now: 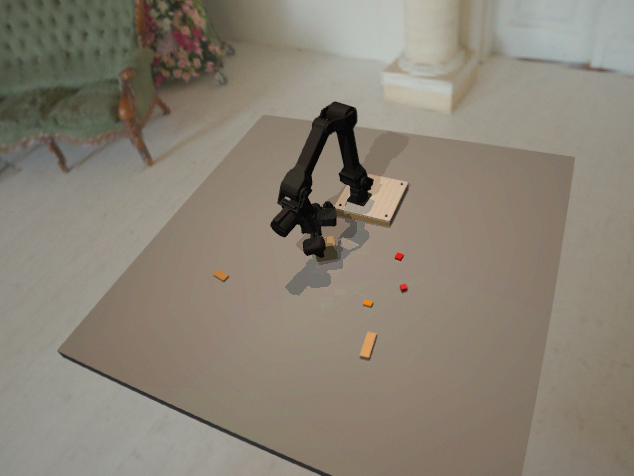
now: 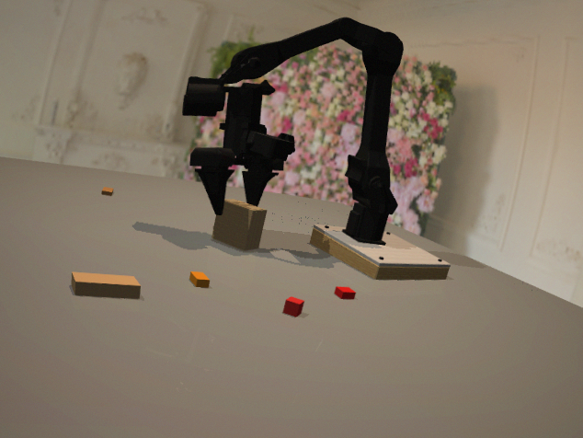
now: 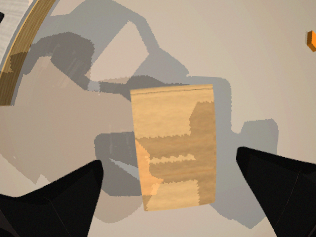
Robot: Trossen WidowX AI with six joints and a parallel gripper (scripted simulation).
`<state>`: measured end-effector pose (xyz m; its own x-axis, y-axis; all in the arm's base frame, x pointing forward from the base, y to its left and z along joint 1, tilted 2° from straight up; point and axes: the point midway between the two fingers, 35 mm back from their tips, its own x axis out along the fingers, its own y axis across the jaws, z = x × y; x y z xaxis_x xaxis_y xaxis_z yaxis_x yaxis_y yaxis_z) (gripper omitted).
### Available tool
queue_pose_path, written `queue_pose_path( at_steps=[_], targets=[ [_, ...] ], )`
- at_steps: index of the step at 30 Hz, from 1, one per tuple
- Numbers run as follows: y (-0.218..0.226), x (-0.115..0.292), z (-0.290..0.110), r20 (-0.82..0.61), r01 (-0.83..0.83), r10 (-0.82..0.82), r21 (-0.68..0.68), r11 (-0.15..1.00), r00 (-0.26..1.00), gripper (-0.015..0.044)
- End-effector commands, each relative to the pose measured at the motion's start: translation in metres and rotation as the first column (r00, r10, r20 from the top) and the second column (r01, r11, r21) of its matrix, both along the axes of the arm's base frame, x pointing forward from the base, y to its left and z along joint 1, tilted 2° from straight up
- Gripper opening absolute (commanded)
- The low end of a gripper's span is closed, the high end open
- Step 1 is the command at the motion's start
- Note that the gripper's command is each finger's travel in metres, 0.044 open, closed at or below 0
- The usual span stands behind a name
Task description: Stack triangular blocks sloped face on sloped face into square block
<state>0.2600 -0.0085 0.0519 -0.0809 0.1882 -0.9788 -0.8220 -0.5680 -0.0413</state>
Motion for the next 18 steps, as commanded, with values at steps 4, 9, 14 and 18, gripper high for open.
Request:
queue_pose_path(
  at_steps=[4,9,14,18],
  targets=[
    [-0.014,0.011,0.070,0.019,-0.004,0.004,-0.004,1.000,1.000,0.0440],
    [-0.019,0.008,0.100,0.019,-0.004,0.004,-0.004,1.000,1.000,0.0440],
    [-0.018,0.011,0.096,0.035,0.006,-0.006,-0.001,1.000,0.999,0.0440],
    [-0.018,0.011,0.096,0.035,0.006,-0.006,-0.001,1.000,0.999,0.0440]
  ],
)
